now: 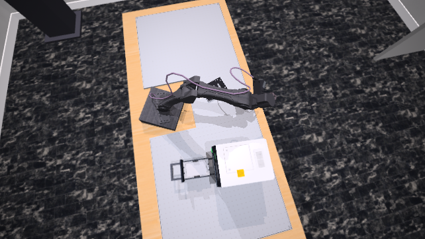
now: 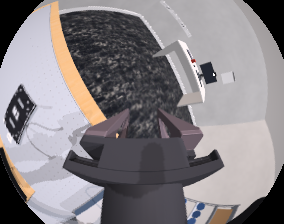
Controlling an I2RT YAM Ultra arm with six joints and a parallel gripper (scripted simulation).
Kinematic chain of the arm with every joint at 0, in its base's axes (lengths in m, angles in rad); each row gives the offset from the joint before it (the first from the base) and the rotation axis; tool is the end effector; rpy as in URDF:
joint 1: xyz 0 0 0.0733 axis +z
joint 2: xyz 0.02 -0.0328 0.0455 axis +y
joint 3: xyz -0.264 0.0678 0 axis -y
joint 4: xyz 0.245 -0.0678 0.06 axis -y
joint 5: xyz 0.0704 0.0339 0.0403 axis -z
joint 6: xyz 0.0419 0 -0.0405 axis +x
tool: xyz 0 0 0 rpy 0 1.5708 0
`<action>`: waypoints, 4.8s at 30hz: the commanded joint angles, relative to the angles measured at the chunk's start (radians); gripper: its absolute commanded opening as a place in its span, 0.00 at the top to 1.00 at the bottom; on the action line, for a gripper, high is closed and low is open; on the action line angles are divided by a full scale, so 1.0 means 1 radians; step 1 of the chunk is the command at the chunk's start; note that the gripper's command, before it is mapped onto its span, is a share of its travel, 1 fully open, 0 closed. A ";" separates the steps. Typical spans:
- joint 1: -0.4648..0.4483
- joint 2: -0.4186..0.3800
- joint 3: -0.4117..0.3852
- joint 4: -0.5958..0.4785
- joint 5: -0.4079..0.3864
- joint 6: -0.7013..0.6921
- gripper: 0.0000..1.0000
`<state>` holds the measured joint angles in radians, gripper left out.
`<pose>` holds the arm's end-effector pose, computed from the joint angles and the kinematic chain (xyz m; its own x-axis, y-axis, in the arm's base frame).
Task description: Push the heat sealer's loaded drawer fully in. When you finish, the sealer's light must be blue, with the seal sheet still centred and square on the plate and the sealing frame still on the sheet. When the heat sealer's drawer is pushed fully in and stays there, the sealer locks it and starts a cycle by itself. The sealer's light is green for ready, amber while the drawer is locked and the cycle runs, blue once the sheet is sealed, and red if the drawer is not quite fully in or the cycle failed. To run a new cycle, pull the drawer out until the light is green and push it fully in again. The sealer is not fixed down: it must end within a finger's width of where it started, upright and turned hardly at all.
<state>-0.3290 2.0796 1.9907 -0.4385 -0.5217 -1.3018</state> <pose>0.4709 -0.1375 0.3335 -0.0037 -0.8819 -0.4714 -0.4930 0.4118 -0.7664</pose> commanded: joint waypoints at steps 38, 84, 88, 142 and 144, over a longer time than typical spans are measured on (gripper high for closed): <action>-0.190 -0.187 -0.048 -0.018 0.213 0.265 0.55; -0.352 -0.356 -0.196 0.010 0.519 0.564 0.55; -0.359 -0.365 -0.159 -0.001 0.564 0.589 0.55; -0.702 -0.382 -0.177 -0.112 0.588 0.635 0.55; -0.692 -0.380 -0.130 -0.122 0.631 0.665 0.55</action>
<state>-1.0260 1.7340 1.8282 -0.5350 0.0975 -0.6533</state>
